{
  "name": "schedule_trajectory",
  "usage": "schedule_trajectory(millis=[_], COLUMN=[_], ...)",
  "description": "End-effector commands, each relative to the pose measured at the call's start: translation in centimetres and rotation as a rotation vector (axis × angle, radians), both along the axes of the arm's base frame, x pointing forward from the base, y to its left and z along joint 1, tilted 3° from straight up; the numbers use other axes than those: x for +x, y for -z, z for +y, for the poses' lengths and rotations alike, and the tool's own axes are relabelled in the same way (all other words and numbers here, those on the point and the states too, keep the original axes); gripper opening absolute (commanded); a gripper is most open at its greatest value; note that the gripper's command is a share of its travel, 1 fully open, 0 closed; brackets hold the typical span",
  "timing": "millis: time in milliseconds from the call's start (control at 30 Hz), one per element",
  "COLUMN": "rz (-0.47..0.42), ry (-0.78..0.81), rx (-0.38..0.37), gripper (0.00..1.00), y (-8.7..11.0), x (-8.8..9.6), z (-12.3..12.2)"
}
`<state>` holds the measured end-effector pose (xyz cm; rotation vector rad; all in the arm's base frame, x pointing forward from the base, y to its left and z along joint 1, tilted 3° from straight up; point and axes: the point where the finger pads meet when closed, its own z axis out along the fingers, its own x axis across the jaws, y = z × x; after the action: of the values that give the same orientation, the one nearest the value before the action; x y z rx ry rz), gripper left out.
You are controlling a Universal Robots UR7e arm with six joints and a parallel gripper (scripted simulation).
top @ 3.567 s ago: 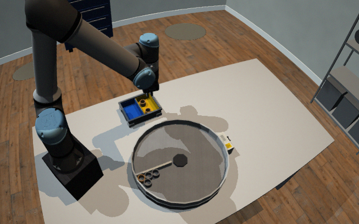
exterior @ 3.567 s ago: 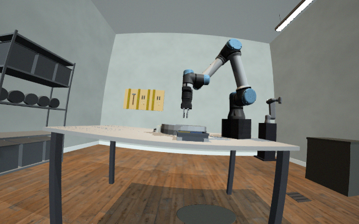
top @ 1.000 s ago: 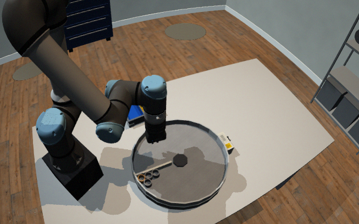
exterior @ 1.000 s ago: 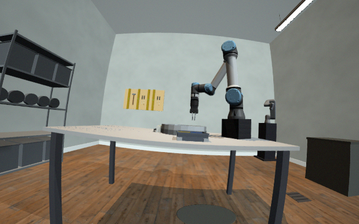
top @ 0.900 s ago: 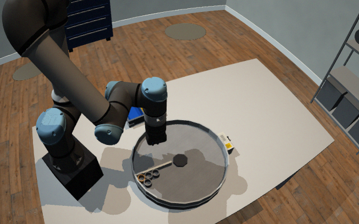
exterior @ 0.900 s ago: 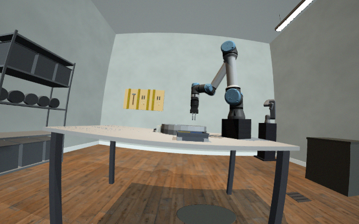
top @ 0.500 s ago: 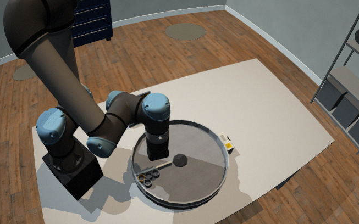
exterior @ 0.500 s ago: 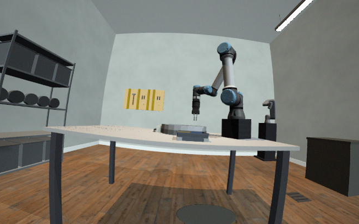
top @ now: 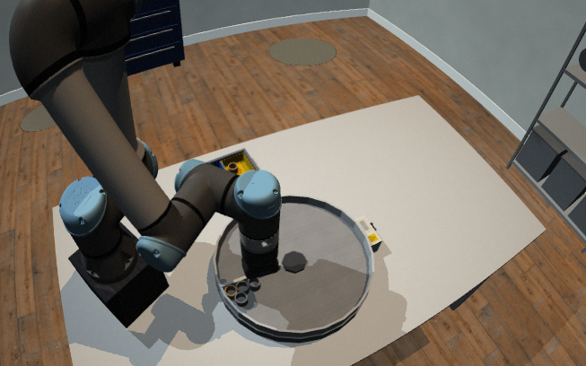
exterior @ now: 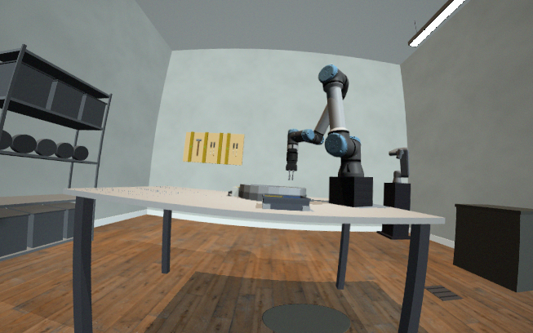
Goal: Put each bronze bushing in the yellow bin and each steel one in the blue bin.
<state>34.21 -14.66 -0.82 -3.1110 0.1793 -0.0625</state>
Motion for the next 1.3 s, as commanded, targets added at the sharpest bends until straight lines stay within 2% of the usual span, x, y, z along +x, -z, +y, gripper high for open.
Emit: schedule_trajectory(millis=[0,667,1267], rz=[-0.001,-0.001,-0.001], ry=[0.000,-0.001,-0.001], rx=[-0.001,-0.001,-0.001], gripper=[0.40,0.40,0.40], y=[0.6,4.2,4.8], x=[0.1,0.2,0.2], z=[0.0,-0.1,-0.1])
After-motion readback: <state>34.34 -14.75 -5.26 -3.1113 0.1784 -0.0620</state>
